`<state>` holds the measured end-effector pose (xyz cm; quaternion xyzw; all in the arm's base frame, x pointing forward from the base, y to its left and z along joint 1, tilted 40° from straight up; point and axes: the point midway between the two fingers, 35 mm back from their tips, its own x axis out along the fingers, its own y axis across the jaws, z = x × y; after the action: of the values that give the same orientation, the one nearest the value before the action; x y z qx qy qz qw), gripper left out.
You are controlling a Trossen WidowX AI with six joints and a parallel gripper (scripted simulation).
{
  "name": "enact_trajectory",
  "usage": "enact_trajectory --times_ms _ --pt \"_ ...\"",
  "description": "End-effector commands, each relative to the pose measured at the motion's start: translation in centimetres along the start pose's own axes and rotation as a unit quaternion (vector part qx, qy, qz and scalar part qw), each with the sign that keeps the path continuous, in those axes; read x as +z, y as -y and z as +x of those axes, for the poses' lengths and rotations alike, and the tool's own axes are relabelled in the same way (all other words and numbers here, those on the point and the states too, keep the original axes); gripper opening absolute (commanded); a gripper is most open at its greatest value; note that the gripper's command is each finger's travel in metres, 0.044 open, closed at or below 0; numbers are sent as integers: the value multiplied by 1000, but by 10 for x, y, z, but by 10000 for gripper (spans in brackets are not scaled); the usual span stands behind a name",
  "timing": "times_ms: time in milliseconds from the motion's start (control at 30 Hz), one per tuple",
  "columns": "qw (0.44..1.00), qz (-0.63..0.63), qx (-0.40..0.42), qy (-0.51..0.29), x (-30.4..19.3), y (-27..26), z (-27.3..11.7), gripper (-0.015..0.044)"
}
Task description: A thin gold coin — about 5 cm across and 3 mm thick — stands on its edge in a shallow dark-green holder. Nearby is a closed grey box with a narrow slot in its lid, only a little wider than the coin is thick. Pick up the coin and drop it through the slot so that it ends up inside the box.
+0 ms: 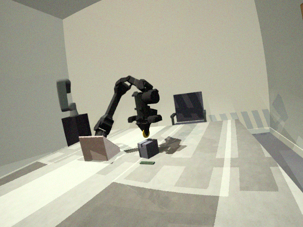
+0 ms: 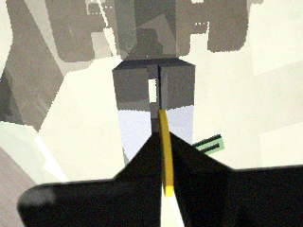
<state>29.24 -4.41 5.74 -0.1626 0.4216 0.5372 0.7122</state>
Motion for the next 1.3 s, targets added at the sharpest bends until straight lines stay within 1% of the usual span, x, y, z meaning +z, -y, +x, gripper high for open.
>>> enact_trajectory --times_ms 0,1233,1267 --pt "1000 1 1 0 -1 -1 2 0" --pt "1000 4 1 1 -1 -3 19 0" --pt "1000 1 -1 -2 0 -1 16 26"
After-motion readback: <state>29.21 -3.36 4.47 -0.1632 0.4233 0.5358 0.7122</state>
